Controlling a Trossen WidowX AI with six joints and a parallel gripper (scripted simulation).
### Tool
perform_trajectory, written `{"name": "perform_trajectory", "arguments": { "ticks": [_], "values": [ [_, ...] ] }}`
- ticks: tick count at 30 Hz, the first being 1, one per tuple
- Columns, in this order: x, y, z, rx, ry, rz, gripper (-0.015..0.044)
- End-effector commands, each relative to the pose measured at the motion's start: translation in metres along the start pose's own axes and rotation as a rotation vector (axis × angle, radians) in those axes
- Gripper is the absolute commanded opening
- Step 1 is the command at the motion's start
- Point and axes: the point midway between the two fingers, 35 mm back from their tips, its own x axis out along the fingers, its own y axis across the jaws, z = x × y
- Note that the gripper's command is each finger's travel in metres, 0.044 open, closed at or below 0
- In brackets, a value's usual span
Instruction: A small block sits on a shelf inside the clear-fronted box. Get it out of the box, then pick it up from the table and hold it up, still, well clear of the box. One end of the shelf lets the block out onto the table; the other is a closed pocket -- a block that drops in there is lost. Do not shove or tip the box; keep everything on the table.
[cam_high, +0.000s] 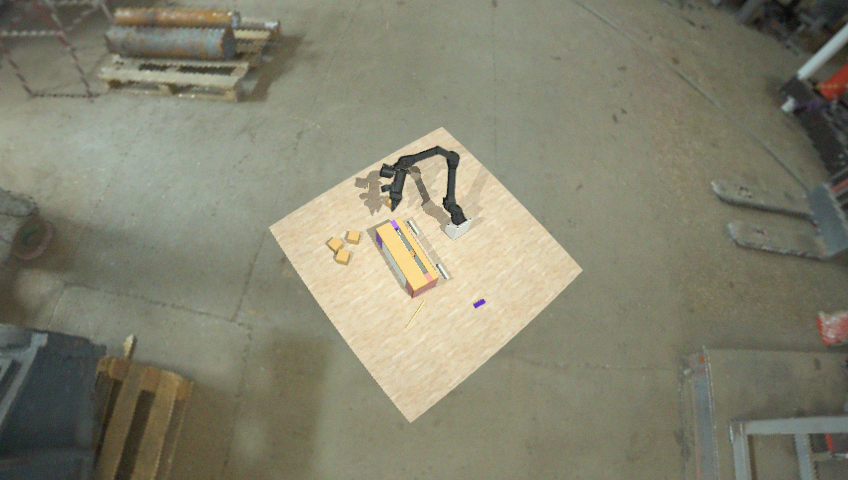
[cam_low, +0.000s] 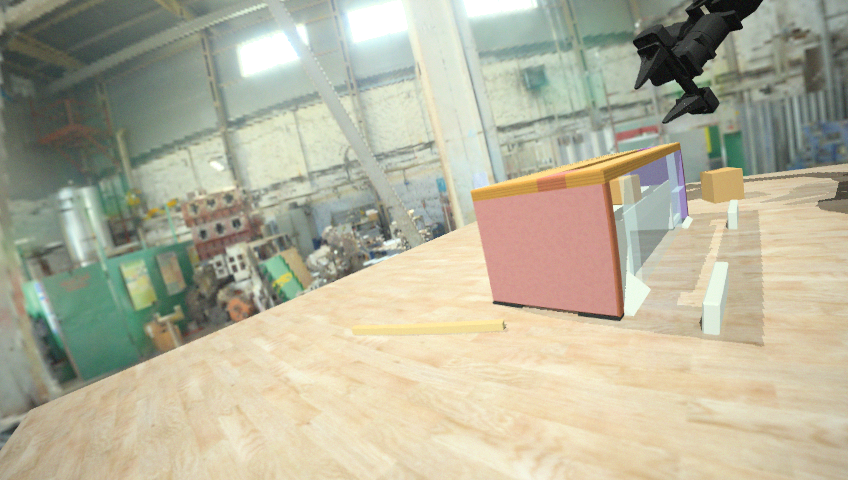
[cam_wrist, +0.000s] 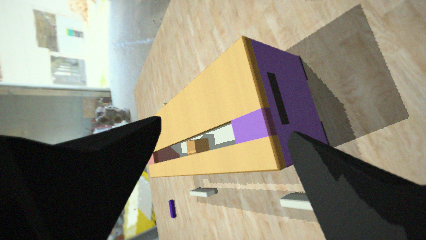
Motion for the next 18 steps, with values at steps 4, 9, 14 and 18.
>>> {"name": "perform_trajectory", "arguments": {
  "ticks": [4, 9, 14, 18],
  "values": [
    [0.064, 0.029, -0.053, 0.497, 0.242, -0.238, 0.0400],
    [0.079, 0.039, -0.072, 0.639, 0.259, -0.357, 0.0400],
    [0.091, 0.049, -0.092, 0.767, 0.238, -0.483, 0.0400],
    [0.099, 0.056, -0.107, 0.858, 0.191, -0.580, 0.0400]
  ]
}}
